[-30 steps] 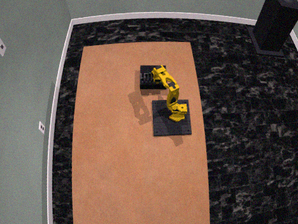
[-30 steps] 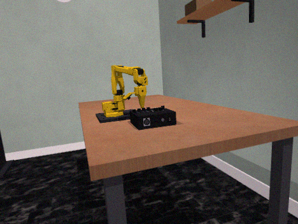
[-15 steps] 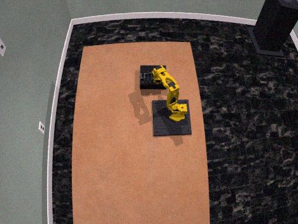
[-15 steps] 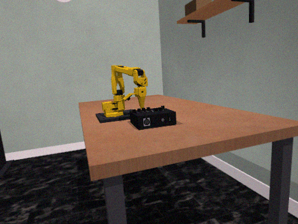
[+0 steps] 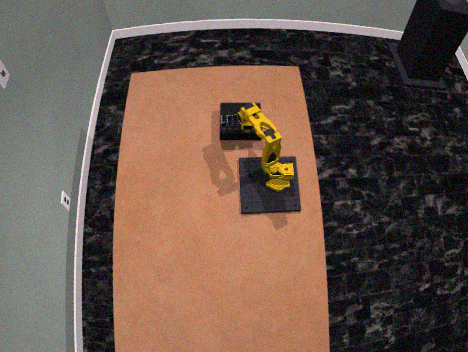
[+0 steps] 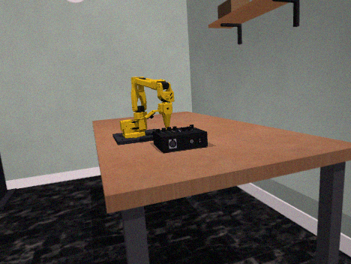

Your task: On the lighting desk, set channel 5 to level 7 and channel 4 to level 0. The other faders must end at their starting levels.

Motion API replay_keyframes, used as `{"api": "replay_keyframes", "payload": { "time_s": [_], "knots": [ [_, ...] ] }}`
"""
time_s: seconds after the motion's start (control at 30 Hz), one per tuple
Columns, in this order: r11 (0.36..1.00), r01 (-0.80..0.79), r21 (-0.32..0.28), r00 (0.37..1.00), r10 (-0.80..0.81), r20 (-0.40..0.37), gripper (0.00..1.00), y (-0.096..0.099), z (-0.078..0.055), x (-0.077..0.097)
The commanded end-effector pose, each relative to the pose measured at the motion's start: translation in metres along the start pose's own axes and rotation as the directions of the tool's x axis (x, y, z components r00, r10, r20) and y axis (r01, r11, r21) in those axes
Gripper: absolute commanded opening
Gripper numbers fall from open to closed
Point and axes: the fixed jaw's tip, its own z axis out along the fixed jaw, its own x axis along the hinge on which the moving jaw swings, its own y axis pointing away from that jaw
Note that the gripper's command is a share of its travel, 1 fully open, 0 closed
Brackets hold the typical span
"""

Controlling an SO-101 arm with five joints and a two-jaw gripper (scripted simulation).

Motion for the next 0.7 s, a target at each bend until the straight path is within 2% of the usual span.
{"api": "replay_keyframes", "payload": {
  "time_s": [0.0,0.67],
  "knots": [
    [1.0,0.003,0.011,1.0,-0.003,0.005,0.0,0.0,0.003,0.0006],
    [1.0,0.003,0.011,1.0,-0.003,0.005,0.0,0.0032,0.0012,0.0005]
  ]
}}
